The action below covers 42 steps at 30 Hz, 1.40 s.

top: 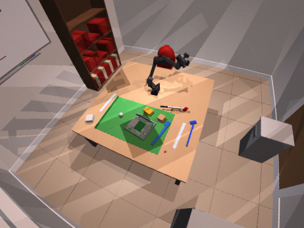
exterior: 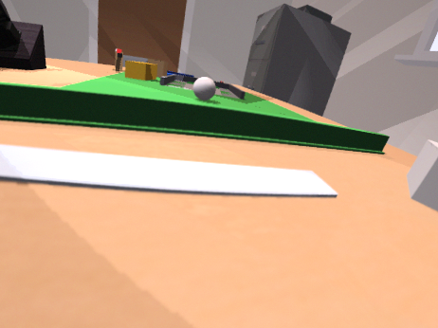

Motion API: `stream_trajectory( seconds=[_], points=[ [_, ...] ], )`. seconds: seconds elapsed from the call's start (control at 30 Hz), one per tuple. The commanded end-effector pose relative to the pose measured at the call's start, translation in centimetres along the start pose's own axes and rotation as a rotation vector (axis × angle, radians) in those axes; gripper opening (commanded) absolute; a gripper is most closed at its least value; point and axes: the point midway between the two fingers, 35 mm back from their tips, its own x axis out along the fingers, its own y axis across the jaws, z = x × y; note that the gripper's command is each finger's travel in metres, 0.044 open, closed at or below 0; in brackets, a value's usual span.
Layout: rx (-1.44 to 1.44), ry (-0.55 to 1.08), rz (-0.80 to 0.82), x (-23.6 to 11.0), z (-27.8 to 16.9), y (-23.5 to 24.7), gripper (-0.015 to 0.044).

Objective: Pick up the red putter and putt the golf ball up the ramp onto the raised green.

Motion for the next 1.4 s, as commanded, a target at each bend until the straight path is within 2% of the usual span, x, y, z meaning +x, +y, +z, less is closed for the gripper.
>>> stream_trajectory(
  seconds=[0.0, 0.1, 0.33, 0.47, 0.6, 0.83, 1.0, 1.17, 1.37],
  points=[
    [-0.006, -0.005, 0.009, -0.2, 0.1, 0.2, 0.0426],
    [-0.09, -0.081, 0.127, -2.9, 1.4, 2.5, 0.044],
    [-0.319, -0.422, 0.372, -13.1, 5.7, 7.0, 0.044],
    [-0.419, -0.665, 0.416, -19.7, 8.1, 7.5, 0.044],
    [-0.49, -0.914, 0.379, -26.3, 10.2, 6.5, 0.044],
    [-0.531, -1.281, 0.124, -37.5, 12.4, 1.0, 0.044],
    [-0.513, -1.418, -0.175, -44.0, 12.6, -5.2, 0.044],
    [-0.484, -1.405, -0.519, -48.9, 11.3, -12.6, 0.044],
    [-0.479, -1.189, -0.9, -52.4, 7.9, -22.1, 0.044]
  ],
)
